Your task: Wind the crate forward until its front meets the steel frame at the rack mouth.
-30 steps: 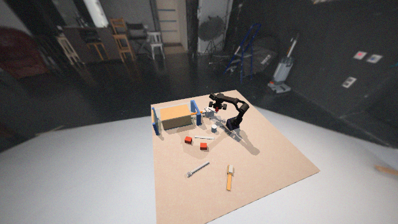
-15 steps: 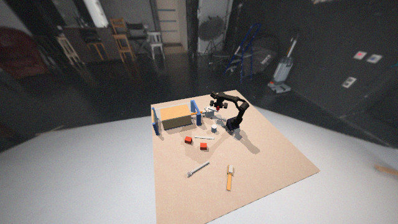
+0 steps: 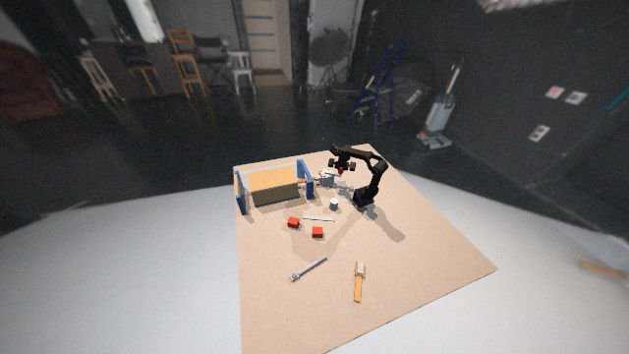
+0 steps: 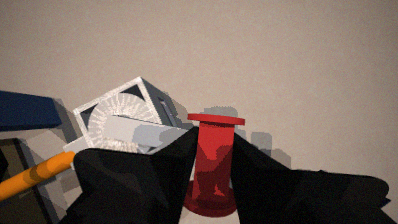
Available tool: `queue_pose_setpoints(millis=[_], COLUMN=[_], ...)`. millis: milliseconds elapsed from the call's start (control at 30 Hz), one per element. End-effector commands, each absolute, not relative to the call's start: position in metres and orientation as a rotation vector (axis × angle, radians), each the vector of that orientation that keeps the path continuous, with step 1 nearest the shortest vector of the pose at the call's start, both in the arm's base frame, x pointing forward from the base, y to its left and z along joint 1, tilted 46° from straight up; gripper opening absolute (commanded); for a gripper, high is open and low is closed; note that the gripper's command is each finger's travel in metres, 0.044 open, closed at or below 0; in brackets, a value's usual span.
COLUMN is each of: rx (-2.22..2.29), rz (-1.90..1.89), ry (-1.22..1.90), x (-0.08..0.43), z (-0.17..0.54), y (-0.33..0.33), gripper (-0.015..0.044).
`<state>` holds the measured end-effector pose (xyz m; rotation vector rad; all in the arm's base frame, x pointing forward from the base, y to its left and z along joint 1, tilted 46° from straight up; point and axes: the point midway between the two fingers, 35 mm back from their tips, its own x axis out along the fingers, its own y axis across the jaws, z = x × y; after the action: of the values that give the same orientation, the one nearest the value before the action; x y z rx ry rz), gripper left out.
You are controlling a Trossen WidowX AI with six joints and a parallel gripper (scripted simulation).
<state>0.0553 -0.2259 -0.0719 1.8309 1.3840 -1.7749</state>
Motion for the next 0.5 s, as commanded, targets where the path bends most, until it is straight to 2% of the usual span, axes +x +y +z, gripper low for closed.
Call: queue_pose_setpoints(millis=[0, 467], rx=[1.806, 1.805], rz=[-1.804, -1.805], ry=[1.378, 1.377], x=[0.045, 0.037], z=[-0.083, -0.094], y=[-0.233, -0.243], gripper=[0.0, 0.0])
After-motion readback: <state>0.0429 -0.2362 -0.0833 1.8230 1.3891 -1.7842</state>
